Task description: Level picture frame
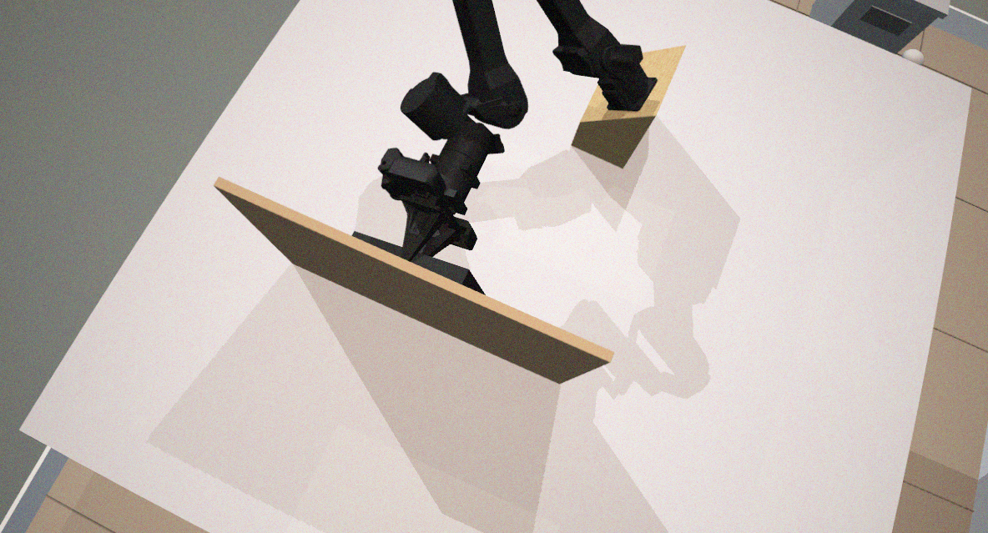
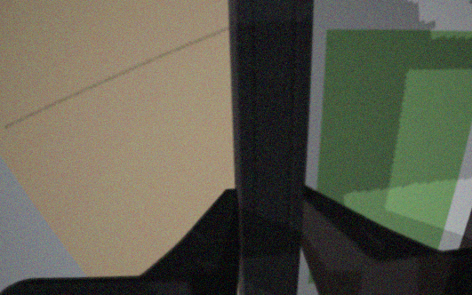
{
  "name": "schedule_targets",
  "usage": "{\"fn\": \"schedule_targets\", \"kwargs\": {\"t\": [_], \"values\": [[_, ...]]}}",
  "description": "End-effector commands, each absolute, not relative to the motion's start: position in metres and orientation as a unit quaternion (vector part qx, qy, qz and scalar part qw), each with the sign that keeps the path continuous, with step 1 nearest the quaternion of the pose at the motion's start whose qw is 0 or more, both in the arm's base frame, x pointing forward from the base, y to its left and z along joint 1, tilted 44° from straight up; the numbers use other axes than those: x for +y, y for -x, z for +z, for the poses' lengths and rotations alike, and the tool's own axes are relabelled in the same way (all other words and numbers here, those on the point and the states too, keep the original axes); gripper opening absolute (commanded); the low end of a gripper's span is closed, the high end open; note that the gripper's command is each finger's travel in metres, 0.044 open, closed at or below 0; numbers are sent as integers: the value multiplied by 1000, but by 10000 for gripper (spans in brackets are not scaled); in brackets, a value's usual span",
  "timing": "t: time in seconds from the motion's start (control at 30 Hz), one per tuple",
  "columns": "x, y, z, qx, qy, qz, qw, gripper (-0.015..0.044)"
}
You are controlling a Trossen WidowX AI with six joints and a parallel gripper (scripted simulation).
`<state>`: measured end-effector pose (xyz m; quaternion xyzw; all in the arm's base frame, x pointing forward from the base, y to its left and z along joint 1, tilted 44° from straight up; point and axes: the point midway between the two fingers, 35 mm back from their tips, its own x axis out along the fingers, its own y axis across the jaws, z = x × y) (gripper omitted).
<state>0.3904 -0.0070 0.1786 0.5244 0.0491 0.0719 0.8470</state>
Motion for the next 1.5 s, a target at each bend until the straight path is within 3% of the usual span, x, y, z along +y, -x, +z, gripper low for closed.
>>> {"fn": "schedule_targets", "kwargs": {"t": [0.0,1.47], "values": [[-7,-391,179,48,-526,71,846,3],[-2,-390,189,48,-526,71,846,0]]}}
